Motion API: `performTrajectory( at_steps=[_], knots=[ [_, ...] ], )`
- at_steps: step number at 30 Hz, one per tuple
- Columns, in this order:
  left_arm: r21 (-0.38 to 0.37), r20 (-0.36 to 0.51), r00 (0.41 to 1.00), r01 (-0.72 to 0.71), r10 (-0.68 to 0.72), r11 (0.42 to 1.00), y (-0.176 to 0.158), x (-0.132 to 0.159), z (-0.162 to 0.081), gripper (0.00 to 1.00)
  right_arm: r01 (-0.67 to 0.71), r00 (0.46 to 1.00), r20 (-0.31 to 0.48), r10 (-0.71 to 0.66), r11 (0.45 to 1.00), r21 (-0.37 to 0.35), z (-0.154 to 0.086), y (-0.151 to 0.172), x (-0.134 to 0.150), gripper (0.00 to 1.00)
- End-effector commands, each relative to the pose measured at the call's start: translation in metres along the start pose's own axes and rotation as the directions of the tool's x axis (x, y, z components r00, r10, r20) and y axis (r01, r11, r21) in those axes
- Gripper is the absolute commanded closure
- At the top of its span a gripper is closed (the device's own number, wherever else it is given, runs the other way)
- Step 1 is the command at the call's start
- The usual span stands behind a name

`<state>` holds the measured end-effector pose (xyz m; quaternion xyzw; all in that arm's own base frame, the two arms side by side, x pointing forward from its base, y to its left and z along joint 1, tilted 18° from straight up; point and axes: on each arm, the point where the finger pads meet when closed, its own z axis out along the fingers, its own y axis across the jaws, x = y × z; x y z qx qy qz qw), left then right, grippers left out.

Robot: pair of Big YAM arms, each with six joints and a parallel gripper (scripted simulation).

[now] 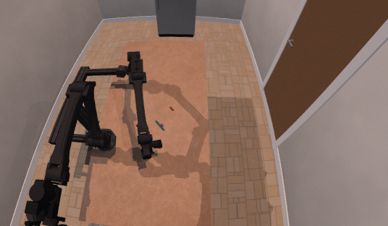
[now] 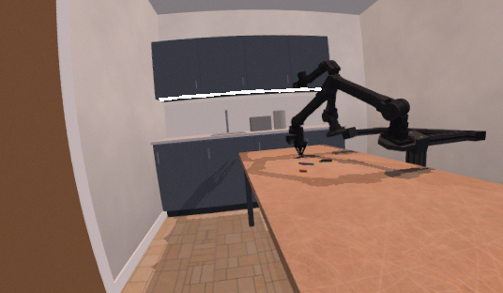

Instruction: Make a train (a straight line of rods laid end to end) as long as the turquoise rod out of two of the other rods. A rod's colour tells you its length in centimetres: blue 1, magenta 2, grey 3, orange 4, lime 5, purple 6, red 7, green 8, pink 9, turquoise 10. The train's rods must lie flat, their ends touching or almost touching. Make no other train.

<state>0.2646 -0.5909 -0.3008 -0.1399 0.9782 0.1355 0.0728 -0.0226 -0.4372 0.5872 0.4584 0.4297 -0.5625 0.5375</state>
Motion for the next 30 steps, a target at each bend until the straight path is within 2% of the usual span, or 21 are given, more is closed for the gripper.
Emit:
performTrajectory(
  at_steps=[1, 30],
  knots=[
    [0.034, 0.002, 1.0, 0.014, -0.014, 0.999, -0.0171, 0.0, -0.0139, 0.77, 0.012, 0.997, 0.073, -0.013, 1.0, 0.011, -0.0084, -0.0061, -0.0487, 0.0],
    [0.028, 0.002, 1.0, 0.013, -0.013, 1.0, -0.0133, -0.0007, -0.0154, 0.77, 0.012, 0.997, 0.073, -0.013, 1.0, 0.011, -0.0084, -0.0061, -0.0487, 0.0]
  ],
)
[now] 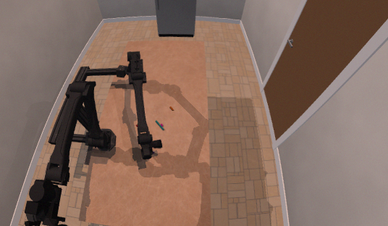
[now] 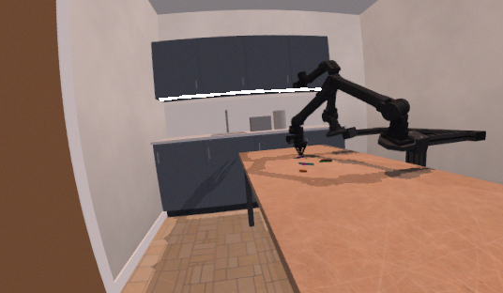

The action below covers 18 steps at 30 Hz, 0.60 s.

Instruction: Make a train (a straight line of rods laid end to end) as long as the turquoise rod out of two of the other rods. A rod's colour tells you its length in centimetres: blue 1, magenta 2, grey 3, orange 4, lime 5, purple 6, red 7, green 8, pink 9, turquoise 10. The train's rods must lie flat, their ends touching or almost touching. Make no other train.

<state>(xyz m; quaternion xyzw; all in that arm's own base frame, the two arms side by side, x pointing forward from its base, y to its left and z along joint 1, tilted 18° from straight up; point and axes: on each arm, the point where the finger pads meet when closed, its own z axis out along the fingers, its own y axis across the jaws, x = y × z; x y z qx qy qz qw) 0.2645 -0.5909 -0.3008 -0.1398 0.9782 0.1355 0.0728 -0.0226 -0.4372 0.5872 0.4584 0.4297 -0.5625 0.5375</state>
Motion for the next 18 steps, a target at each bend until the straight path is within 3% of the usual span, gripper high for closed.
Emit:
performTrajectory(
  at_steps=[1, 8, 10, 18],
  knots=[
    [0.025, 0.002, 1.0, 0.013, -0.013, 1.0, -0.011, -0.001, -0.015, 0.77, 0.012, 0.997, 0.073, -0.013, 1.0, 0.011, -0.008, -0.006, -0.049, 0.0],
    [0.035, 0.002, 1.0, 0.015, -0.015, 0.999, -0.009, -0.004, -0.022, 0.77, 0.012, 0.997, 0.073, -0.013, 1.0, 0.011, -0.008, -0.006, -0.049, 0.0],
    [0.076, 0.003, 1.0, 0.024, -0.024, 0.997, -0.024, -0.008, -0.038, 0.77, 0.012, 0.997, 0.073, -0.013, 1.0, 0.011, -0.008, -0.006, -0.049, 0.0],
    [0.061, 0.003, 1.0, 0.021, -0.021, 0.998, -0.02, -0.006, -0.028, 0.77, 0.012, 0.997, 0.073, -0.013, 1.0, 0.011, -0.008, -0.006, -0.049, 0.0]
  ],
)
